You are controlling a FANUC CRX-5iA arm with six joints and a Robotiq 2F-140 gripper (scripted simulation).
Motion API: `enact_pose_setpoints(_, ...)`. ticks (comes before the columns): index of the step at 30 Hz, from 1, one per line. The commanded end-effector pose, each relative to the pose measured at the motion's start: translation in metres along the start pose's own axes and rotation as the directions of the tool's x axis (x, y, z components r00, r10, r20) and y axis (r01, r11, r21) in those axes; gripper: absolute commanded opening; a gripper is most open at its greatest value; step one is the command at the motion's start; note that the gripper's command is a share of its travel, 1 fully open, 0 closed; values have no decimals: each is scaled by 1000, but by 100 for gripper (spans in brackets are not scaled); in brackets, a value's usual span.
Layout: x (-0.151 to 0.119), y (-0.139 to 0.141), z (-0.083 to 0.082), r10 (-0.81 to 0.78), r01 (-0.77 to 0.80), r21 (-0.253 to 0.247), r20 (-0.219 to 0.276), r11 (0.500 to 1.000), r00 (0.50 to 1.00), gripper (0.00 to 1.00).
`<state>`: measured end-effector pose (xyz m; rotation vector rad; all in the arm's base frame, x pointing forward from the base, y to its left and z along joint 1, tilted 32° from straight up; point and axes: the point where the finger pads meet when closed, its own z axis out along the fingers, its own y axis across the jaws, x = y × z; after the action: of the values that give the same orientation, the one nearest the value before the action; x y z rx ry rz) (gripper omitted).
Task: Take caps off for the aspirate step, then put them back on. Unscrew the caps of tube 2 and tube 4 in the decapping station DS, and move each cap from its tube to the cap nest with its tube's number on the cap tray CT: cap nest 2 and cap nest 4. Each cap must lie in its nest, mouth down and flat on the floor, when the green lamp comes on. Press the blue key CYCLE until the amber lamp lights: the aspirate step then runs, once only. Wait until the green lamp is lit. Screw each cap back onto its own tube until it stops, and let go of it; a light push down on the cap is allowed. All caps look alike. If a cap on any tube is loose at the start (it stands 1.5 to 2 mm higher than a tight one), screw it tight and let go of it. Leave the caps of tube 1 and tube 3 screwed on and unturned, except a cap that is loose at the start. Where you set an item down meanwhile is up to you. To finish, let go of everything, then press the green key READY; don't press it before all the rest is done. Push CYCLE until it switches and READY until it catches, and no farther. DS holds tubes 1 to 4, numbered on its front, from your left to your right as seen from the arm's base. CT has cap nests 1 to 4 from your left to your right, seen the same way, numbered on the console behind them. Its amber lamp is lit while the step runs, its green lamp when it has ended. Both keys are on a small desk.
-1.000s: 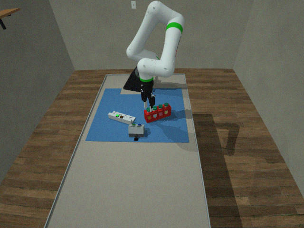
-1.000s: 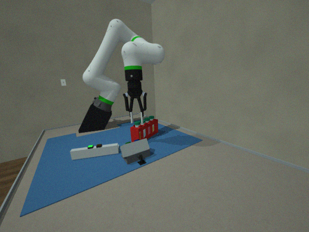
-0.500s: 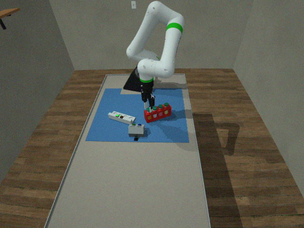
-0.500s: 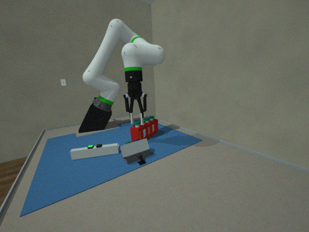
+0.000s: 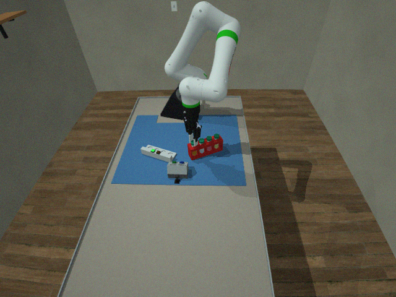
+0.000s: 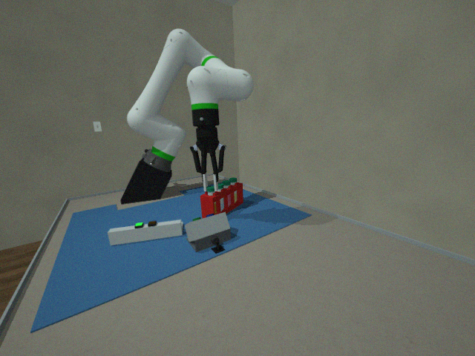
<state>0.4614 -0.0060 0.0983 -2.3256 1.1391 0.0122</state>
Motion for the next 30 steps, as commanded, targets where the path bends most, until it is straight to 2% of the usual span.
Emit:
enact_pose_setpoints(1, 0, 0, 0, 0, 0, 0, 0, 1000, 1000, 0)
enact_pose_setpoints(4, 0, 0, 0, 0, 0, 0, 0, 1000, 1000, 0)
enact_pose_setpoints(9, 0, 0, 0, 166, -166, 0, 0, 986, 986, 0)
enact_pose_setpoints(11, 0, 0, 0, 166, -166, 0, 0, 986, 986, 0)
enact_pose_setpoints(14, 0, 0, 0, 264, -264, 0, 0, 965, 965, 0)
enact_pose_setpoints(20, 0, 0, 1, 450, -450, 0, 0, 893, 893, 0)
enact_pose_setpoints(26, 0, 0, 1, 619, -619, 0, 0, 786, 786, 0)
enact_pose_setpoints(28, 0, 0, 1, 619, -619, 0, 0, 786, 786, 0)
enact_pose_setpoints(30, 0, 0, 1, 669, -669, 0, 0, 743, 743, 0)
